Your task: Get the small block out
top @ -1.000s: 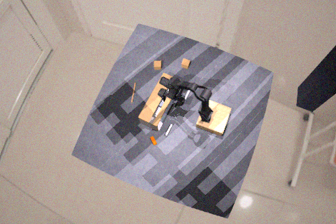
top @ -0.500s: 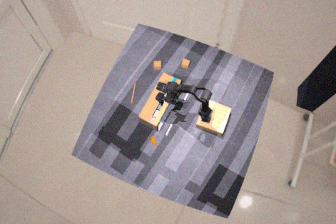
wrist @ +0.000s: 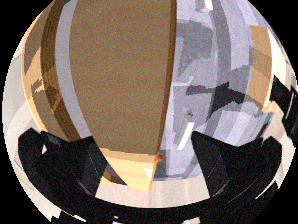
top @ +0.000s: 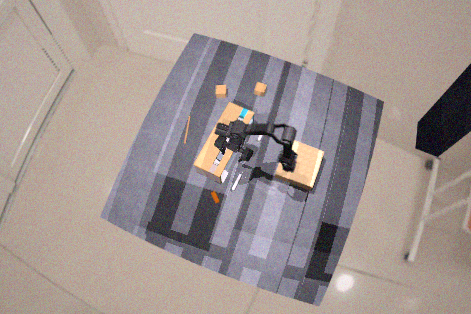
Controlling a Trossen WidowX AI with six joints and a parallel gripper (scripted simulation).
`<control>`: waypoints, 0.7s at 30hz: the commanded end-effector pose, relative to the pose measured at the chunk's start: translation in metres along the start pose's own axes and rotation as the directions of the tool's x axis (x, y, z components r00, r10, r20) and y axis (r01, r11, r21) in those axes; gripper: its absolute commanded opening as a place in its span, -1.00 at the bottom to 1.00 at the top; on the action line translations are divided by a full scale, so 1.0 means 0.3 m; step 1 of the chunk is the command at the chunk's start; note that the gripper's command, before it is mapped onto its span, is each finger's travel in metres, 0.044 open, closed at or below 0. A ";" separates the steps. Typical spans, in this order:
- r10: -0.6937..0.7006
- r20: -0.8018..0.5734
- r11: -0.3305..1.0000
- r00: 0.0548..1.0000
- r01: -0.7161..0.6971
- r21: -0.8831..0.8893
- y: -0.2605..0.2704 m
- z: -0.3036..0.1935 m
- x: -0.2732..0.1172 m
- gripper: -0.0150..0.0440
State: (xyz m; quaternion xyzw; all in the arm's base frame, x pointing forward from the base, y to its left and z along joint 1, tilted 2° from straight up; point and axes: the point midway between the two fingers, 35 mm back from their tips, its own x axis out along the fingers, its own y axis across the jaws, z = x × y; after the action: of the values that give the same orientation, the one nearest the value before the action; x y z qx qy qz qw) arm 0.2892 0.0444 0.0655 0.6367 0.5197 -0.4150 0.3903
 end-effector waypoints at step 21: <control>0.002 -0.003 1.000 1.000 -0.002 0.003 0.002 -0.183 0.064 0.86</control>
State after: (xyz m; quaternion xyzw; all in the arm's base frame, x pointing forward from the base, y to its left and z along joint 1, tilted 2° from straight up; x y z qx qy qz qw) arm 0.2979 0.0986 0.0701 0.6397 0.5201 -0.4085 0.3917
